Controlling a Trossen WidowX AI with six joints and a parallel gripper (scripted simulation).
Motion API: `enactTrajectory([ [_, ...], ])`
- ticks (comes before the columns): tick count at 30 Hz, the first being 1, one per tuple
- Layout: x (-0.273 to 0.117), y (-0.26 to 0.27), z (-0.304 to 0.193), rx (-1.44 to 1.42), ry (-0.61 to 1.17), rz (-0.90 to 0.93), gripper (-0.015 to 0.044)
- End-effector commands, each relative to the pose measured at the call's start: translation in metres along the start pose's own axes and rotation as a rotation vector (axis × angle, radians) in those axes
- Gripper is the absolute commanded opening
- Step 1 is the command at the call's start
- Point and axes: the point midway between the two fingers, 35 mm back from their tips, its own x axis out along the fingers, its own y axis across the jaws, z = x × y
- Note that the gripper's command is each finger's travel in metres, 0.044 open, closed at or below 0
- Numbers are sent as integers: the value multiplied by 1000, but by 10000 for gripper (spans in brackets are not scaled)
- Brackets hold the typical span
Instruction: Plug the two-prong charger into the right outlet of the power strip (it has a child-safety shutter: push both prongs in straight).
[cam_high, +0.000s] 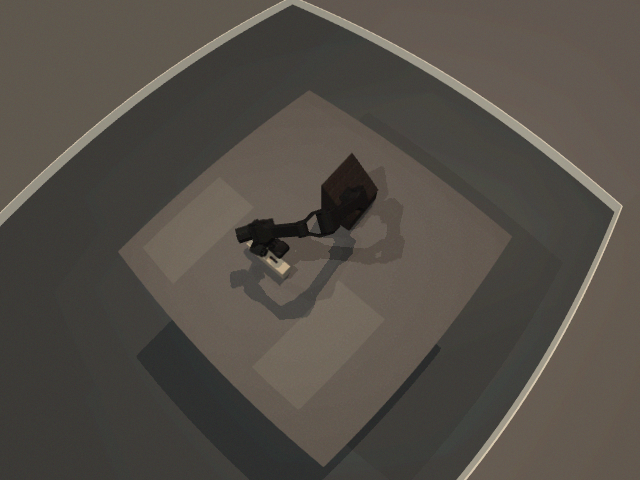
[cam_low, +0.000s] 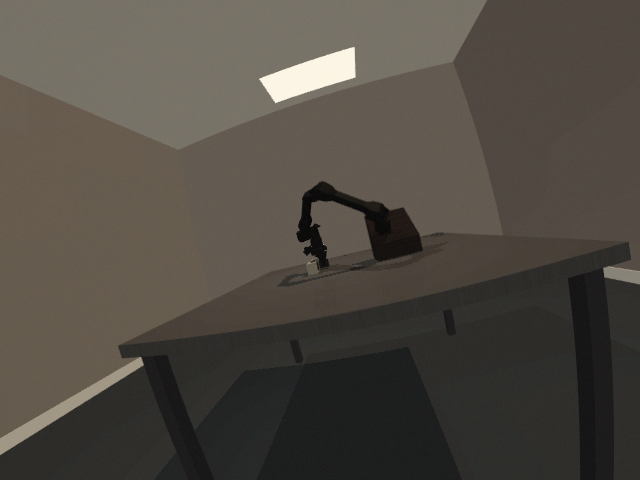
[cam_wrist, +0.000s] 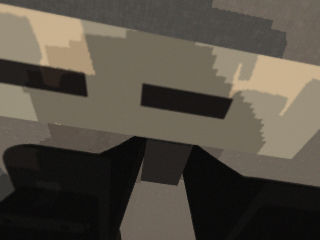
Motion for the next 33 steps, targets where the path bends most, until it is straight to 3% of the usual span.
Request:
enactTrajectory([
  [1,0,1,8,-15,-20,-2,0],
  [12,0,0,0,0,0,0,0],
  [28,0,0,0,0,0,0,420],
  [33,0,0,-1,-1,-1,0,440],
])
